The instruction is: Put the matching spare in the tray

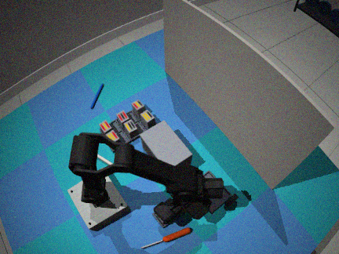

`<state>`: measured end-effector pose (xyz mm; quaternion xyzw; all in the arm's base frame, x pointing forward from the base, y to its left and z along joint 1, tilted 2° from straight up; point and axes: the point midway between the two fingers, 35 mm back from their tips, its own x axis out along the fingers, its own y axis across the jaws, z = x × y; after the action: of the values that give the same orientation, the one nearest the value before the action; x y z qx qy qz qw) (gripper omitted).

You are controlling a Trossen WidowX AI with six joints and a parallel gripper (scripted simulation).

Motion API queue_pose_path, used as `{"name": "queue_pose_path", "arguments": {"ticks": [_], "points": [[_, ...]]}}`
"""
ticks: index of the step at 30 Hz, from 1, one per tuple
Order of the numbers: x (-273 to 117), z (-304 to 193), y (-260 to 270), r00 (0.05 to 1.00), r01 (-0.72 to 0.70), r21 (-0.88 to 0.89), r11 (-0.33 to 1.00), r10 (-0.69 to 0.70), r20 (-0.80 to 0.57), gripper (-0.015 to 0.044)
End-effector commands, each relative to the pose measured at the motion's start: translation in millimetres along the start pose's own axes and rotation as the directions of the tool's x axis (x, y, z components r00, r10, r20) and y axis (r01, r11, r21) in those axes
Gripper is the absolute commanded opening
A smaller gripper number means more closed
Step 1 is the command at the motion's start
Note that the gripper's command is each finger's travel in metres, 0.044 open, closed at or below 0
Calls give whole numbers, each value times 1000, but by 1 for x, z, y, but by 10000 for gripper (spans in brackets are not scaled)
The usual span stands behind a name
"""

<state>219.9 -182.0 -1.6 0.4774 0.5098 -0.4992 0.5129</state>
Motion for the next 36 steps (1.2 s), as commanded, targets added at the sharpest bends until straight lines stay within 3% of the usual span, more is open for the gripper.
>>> {"name": "queue_pose_path", "arguments": {"ticks": [1,6,14,25,36], "points": [[0,0,0,1000,-1,0,1000,1,0,122],[0,0,0,1000,-1,0,1000,1,0,0],[-1,0,0,1000,-1,0,1000,1,0,0],[-74,1,1,1000,1,0,1000,-1,1,0],[-94,1,2,1000,-2,-4,1000,2,-1,0]]}}
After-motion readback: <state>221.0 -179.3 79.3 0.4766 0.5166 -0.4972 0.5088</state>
